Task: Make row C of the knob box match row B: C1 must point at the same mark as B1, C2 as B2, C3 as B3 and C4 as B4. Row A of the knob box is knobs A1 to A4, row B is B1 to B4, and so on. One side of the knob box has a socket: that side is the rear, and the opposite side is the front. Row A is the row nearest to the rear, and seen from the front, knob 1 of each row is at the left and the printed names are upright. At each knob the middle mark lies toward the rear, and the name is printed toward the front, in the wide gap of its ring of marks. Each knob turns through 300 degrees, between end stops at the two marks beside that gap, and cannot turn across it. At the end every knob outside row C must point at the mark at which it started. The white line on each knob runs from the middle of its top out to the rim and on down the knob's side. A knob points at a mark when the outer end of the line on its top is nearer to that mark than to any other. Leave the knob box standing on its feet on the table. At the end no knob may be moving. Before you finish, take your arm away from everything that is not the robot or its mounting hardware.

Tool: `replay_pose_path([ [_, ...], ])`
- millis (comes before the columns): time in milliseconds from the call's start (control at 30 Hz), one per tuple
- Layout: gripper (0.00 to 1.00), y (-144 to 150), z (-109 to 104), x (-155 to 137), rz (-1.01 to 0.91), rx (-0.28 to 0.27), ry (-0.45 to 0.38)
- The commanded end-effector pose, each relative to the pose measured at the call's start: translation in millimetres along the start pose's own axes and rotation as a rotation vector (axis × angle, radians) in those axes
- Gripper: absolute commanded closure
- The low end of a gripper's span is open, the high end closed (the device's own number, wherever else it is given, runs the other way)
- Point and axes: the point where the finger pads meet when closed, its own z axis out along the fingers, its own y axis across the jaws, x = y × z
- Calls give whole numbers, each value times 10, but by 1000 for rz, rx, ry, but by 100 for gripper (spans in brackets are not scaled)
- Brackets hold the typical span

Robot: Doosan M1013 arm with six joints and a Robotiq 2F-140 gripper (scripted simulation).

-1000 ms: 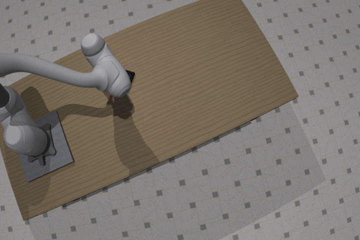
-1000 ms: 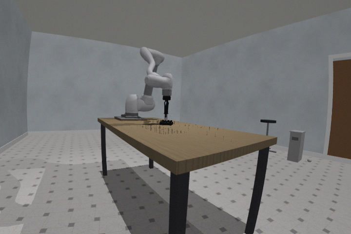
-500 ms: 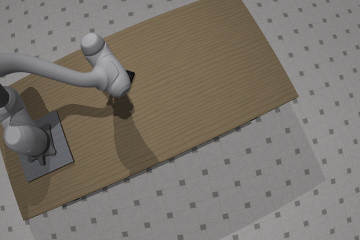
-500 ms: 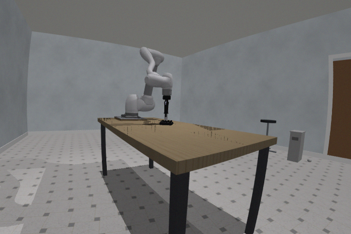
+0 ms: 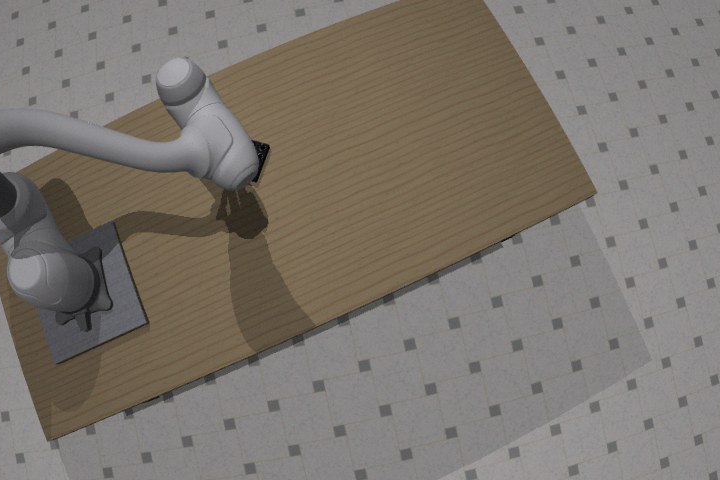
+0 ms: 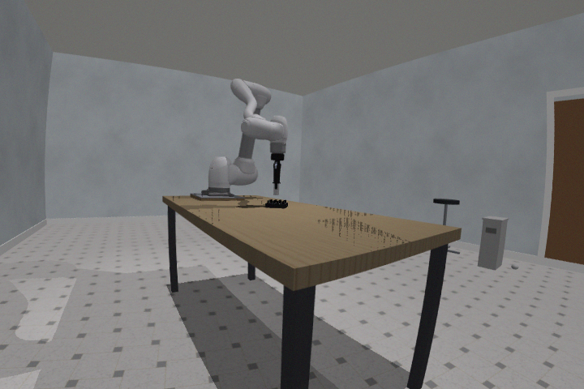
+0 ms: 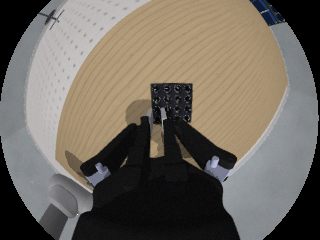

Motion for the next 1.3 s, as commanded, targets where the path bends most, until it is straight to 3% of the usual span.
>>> replay_pose_path([
  [0,88,0,-38,0,0,0,0],
  [567,88,0,-43,0,29,0,0],
  [1267,88,3,-120,-2,719,0,0],
])
